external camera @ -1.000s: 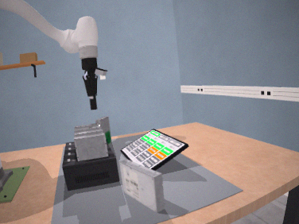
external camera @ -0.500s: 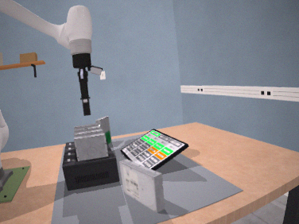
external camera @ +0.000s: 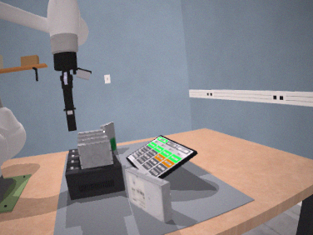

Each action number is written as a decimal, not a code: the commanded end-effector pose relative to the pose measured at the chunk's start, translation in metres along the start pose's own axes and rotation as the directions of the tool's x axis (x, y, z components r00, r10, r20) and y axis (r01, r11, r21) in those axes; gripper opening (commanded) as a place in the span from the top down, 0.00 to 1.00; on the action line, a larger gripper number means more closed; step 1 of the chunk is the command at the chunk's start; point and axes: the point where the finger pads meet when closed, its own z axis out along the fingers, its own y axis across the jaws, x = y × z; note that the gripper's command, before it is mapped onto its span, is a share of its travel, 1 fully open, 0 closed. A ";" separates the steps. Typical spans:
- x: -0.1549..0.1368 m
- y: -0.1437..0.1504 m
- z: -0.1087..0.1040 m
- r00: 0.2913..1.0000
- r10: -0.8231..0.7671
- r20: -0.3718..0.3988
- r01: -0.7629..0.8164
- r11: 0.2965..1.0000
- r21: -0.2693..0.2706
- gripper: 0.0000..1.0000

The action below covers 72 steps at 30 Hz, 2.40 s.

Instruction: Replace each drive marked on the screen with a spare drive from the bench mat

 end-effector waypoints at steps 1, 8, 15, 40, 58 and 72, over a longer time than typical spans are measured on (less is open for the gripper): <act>-0.020 0.056 -0.002 1.000 -0.009 -0.003 0.009 1.000 0.018 0.90; -0.020 0.056 -0.002 1.000 -0.009 -0.003 0.009 1.000 0.018 0.90; -0.020 0.056 -0.002 1.000 -0.009 -0.003 0.009 1.000 0.018 0.90; -0.020 0.056 0.006 1.000 -0.009 -0.003 0.009 1.000 0.018 0.90; -0.019 0.056 0.047 1.000 -0.009 -0.003 0.009 1.000 0.018 0.90; -0.019 0.055 0.082 1.000 -0.009 -0.003 0.009 1.000 0.018 0.90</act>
